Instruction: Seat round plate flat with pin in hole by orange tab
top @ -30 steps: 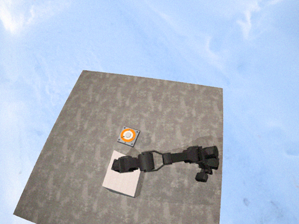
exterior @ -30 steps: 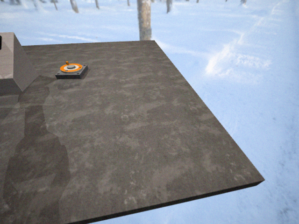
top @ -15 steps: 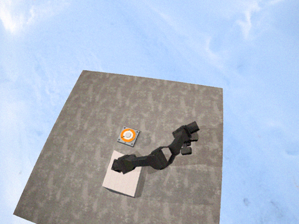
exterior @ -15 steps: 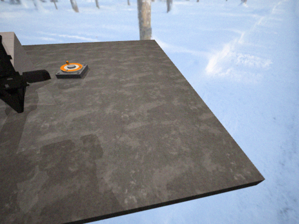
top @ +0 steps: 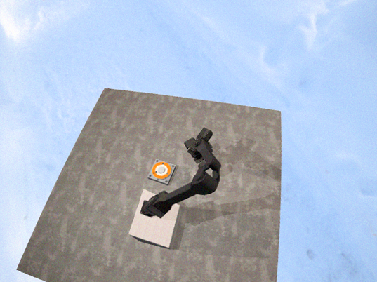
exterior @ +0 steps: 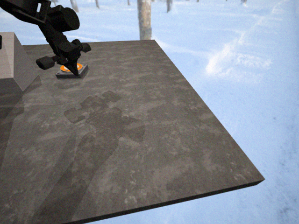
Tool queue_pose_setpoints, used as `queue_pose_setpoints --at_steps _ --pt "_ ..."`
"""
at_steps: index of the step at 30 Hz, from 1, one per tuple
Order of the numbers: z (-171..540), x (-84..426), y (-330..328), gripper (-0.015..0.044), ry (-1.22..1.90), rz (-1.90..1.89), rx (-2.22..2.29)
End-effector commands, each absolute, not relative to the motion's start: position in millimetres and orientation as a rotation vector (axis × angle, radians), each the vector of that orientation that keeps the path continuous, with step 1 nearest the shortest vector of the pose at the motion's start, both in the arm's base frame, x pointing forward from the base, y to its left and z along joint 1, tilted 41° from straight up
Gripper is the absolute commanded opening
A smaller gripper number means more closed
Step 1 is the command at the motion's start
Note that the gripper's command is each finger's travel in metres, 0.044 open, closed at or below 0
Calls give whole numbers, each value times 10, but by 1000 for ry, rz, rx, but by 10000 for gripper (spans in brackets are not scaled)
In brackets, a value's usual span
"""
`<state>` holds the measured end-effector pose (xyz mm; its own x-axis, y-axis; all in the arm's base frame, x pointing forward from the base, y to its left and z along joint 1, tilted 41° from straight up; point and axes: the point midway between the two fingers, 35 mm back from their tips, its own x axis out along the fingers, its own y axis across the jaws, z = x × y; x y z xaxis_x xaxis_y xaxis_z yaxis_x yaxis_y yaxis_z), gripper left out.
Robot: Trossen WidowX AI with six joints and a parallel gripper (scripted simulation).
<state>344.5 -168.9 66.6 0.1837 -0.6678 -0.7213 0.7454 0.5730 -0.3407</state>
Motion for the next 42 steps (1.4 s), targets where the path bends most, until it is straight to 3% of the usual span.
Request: queue_pose_setpoints --at_steps 1,7,16,42 --pt "215 3415 -1125 0 1116 -877 -5" --pt "-212 3247 -520 0 1267 -746 -157" --pt "-811 2601 297 0 1466 -556 -492" --pt "-1186 2494 -3 0 1490 -542 -551"
